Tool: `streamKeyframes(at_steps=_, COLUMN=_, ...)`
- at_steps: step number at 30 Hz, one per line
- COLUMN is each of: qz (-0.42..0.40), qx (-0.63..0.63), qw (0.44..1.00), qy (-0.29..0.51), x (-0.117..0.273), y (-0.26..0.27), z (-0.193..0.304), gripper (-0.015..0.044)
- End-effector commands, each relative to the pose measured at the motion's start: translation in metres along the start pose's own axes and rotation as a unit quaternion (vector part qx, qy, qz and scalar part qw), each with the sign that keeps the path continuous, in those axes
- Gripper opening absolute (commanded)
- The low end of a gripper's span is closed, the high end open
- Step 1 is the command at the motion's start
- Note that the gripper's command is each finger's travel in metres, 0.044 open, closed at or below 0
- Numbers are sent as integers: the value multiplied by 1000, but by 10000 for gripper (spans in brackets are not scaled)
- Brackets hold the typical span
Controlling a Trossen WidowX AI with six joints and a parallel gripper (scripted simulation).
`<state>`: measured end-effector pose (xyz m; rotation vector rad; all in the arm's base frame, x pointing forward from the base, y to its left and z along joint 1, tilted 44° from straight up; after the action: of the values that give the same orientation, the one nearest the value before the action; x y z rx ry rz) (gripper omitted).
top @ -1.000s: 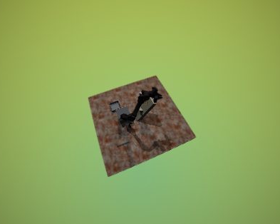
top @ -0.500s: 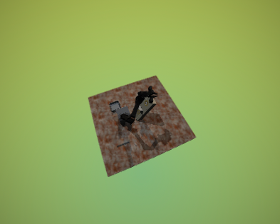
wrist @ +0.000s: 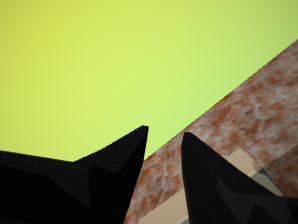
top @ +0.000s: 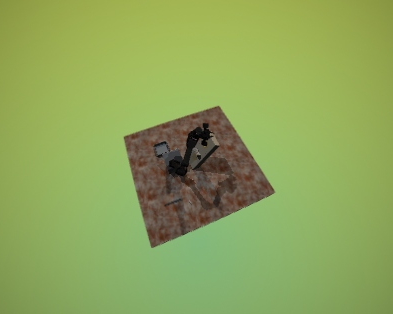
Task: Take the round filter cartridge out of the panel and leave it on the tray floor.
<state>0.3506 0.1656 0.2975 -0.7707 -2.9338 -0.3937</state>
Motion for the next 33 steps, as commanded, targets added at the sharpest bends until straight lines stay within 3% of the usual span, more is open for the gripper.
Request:
streamKeyframes(at_steps=1, qz=24, qx=-170, qw=984, qy=52, x=11, y=-43, z=54, gripper=103)
streamKeyframes(at_steps=17, qz=114, qx=-419, qw=897, qy=77, x=32, y=-125, z=121, gripper=103)
streamKeyframes(at_steps=33, qz=118, qx=-429, qw=892, qy=77, x=31, y=-129, z=124, gripper=103)
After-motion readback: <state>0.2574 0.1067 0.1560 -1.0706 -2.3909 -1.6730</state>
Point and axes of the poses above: the point midway between the two fingers, 35 mm back from their tips, its own x axis back along the fingers, its own y axis across the jaws, z = x × y, the point moved 4 cm from there along x, back along the fingers, and after that the axes turned 10 degrees about -x, right-handed, at the moved point
